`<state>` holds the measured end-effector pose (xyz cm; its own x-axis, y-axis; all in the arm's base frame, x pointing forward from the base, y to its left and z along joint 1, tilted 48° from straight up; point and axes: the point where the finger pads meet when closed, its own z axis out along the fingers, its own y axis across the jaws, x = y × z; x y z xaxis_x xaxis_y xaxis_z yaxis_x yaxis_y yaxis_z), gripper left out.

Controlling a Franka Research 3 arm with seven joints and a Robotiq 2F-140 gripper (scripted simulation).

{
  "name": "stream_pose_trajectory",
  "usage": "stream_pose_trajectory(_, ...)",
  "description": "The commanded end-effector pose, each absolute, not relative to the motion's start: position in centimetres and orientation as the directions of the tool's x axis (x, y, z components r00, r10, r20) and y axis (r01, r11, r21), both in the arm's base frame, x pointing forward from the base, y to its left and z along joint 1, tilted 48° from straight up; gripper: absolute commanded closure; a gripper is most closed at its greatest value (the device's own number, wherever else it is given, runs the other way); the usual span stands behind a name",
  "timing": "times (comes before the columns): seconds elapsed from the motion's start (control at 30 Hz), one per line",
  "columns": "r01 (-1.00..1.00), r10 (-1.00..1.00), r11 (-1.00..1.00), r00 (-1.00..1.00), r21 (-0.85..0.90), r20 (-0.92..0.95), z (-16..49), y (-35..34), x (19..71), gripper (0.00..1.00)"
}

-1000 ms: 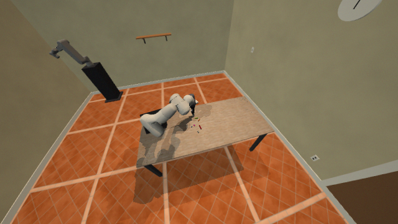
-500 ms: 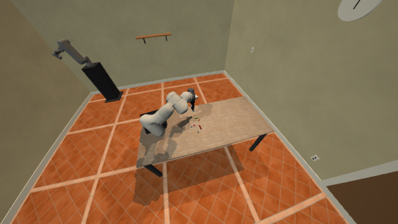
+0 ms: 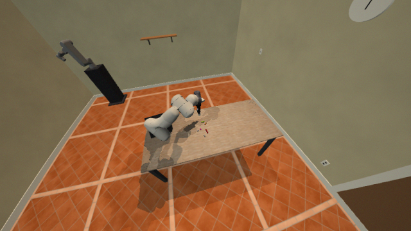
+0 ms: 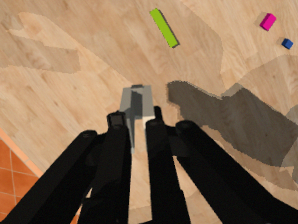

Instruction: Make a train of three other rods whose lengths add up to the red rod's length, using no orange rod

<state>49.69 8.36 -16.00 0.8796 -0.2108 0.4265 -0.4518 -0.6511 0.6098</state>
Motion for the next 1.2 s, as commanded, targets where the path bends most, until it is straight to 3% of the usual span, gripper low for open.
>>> stream_pose_trajectory(0.0, -0.489, -0.231, -0.640, 0.858, 0.593, 0.459, -14.6, 7.3, 50.0, 0.97)
stream_pose_trajectory(0.47, -0.760, -0.427, -0.515, 0.628, 0.396, 0.651, -4.3, -2.5, 47.8, 0.97)
stream_pose_trajectory(0.87, -0.869, -0.542, -0.419, 0.473, 0.265, 0.695, -0.7, -6.7, 43.8, 0.97)
stream_pose_trajectory(1.17, -0.871, -0.544, -0.417, 0.470, 0.262, 0.695, -0.7, -6.8, 43.7, 0.97)
